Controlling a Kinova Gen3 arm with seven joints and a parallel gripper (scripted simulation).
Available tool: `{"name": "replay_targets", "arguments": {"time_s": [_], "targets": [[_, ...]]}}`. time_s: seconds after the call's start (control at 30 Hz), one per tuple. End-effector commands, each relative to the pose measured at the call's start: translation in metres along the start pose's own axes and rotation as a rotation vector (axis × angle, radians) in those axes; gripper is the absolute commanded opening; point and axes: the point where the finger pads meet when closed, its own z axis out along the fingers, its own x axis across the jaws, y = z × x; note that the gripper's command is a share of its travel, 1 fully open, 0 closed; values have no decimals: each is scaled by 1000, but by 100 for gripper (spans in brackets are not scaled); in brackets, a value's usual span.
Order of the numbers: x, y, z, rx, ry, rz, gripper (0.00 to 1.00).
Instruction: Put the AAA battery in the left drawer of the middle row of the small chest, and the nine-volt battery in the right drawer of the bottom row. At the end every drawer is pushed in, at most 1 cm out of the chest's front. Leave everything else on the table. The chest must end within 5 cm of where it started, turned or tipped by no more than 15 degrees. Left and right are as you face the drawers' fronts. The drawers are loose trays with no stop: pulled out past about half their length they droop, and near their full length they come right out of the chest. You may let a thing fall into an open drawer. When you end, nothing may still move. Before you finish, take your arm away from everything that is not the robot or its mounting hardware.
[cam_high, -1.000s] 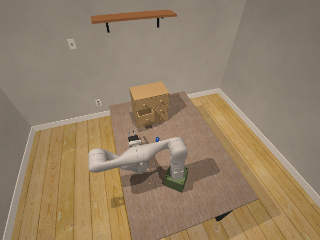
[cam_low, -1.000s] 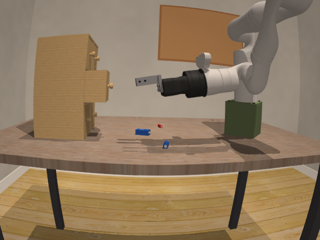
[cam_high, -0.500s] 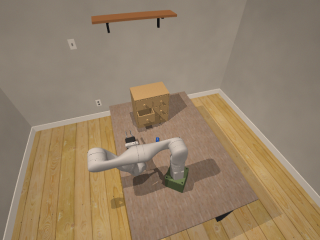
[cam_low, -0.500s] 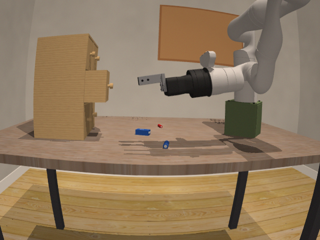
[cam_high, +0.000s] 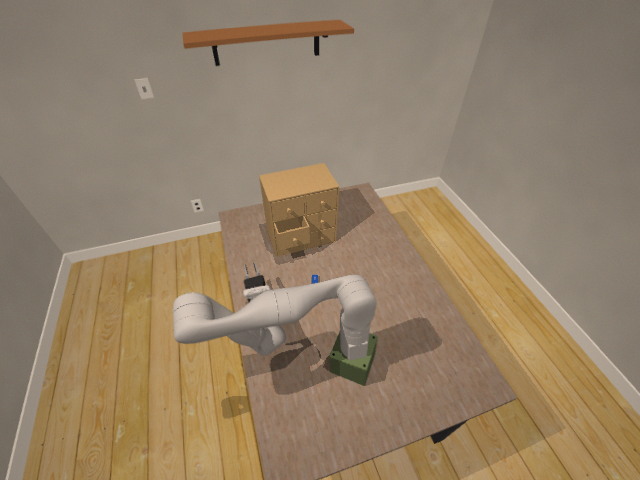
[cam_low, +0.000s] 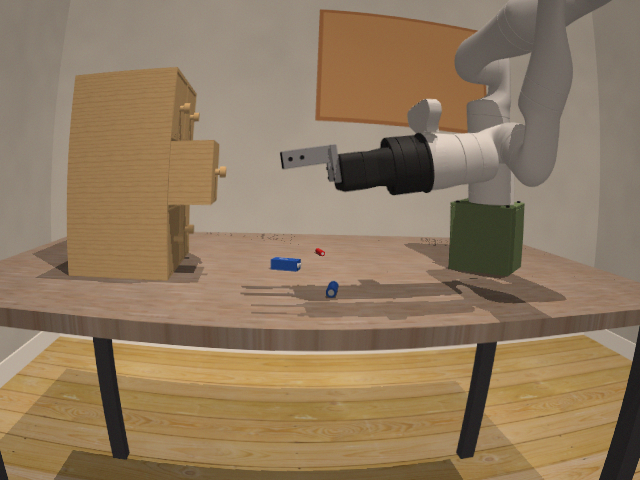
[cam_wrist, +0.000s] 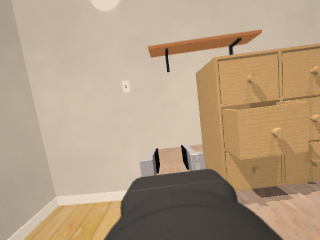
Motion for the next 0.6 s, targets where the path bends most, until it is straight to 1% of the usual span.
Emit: {"name": "replay_targets", "arguments": {"time_s": [0.0, 0.57], "targets": [[-7, -2, -1, 1, -5, 11, 67], [-23, -3, -5, 1, -5, 11, 67]]}}
